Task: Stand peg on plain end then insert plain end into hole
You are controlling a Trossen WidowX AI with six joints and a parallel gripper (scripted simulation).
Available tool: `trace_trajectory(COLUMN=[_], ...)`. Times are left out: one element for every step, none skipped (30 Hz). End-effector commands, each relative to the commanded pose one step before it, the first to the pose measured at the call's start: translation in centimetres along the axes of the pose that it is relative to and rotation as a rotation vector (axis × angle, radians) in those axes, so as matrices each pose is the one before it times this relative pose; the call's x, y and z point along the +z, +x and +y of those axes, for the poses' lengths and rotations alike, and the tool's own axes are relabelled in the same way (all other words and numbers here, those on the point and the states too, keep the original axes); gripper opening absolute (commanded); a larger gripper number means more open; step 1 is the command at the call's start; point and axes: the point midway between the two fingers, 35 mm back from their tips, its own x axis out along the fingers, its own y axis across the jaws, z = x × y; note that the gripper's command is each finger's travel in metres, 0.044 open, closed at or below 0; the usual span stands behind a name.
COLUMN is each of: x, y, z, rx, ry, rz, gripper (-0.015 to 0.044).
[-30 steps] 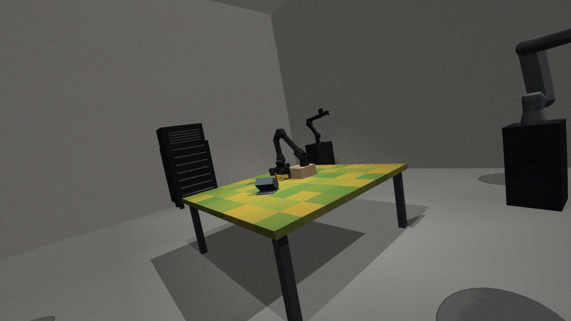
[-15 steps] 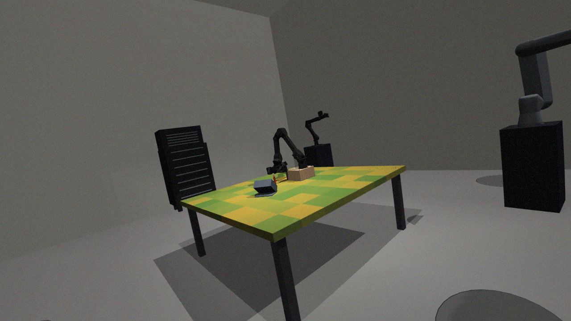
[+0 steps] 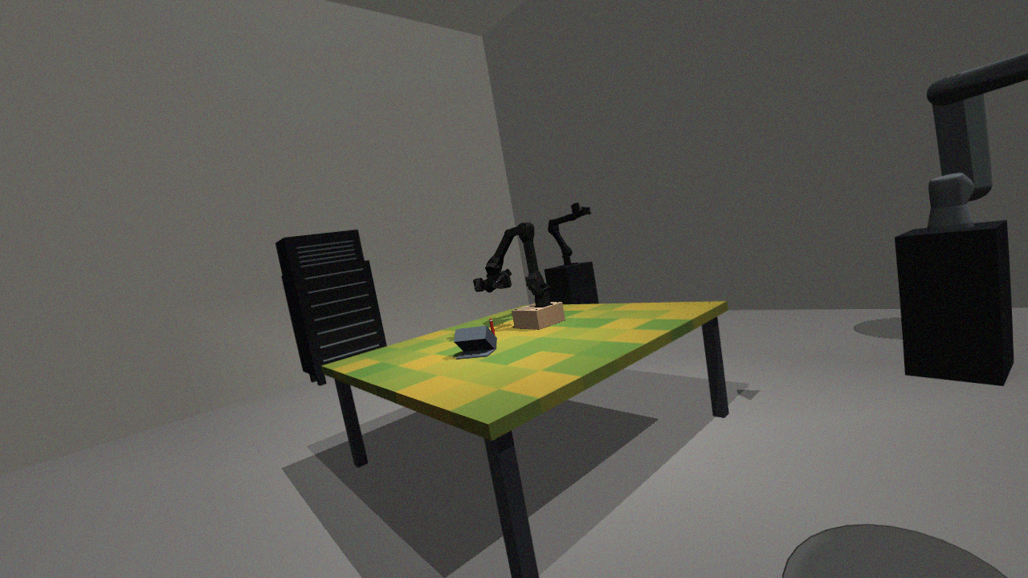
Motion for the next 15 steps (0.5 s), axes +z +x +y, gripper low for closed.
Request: trace_trajectory(x=[0.201,-0.2,-0.242,-0.24,-0.237,-0.235,-0.232,-0.229,-0.226,-0.235,-0.232,-0.228,-0.223,-0.217,-0.212], y=[0.083,0.199,0.238,0.235,0.232,0.229,0.226,0.222,0.219,0.227,0.224,0.22,0.215,0.209,0.204], z=[0.228,0.175,0.202,0.191,0.179,0.168,0.157,0.145,0.134,0.131,0.119,0.107,0.095,0.083,0.071], rx=[0.01414,0.01847,0.02173,0.02098,0.02022,0.01945,0.01865,0.01785,0.01703,0.01714,0.0163,0.01532,0.01432,0.01332,0.0123], ry=[0.0094,0.0086,0.0101,0.0099,0.0096,0.0093,0.0091,0.0088,0.0086,0.0088,0.0086,0.0083,0.0081,0.0078,0.0076], rz=[0.01463,0.01979,0.02439,0.02482,0.02523,0.02562,0.02599,0.02634,0.02667,0.02862,0.02914,0.02944,0.02971,0.02995,0.03017], gripper=[0.044,0.044,0.044,0.044,0.044,0.044,0.044,0.044,0.044,0.044,0.044,0.044,0.044,0.044,0.044])
